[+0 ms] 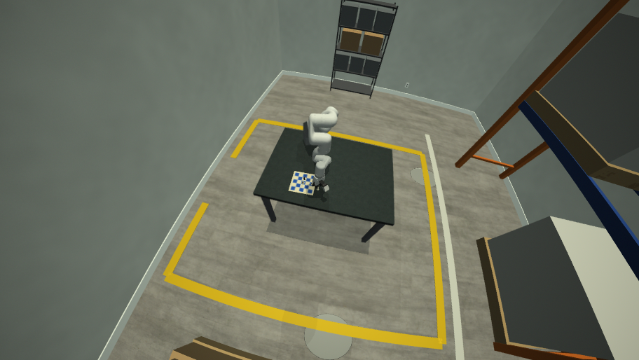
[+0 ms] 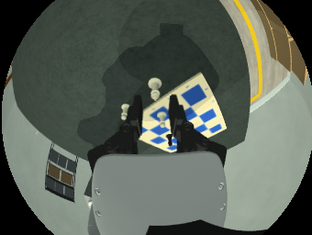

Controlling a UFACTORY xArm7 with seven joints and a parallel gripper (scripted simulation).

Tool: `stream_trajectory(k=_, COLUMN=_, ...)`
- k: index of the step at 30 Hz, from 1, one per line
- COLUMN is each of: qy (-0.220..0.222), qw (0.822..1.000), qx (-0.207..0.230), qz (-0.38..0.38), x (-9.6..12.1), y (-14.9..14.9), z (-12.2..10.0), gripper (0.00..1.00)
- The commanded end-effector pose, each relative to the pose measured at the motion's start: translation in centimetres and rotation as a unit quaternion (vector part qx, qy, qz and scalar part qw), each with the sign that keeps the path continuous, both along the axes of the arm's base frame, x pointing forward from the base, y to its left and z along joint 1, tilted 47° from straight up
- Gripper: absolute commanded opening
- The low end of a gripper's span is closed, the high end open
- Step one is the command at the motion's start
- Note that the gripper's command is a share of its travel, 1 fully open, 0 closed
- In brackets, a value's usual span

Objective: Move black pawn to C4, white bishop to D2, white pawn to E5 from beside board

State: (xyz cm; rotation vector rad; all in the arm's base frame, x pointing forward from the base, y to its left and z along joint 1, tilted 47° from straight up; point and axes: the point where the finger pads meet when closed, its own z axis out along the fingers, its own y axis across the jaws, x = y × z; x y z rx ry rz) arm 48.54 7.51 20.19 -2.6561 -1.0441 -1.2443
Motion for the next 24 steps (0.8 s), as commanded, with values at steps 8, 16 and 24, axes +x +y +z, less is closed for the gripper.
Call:
stream_trajectory(k=8, qy=-0.001, qw=1.000, qx=0.000, qz=0.000, x=0.7, y=0.3, z=-0.7, gripper=0.37)
stream_trajectory(k=16, qy=-0.001, qw=1.000, qx=0.000, qz=0.000, x=1.6, y=0.7, z=-1.6, gripper=0.37)
stream_trajectory(k=24, qy=-0.001, qw=1.000, qx=0.000, qz=0.000, x=2.5, y=1.0, z=-2.4, gripper=0.37)
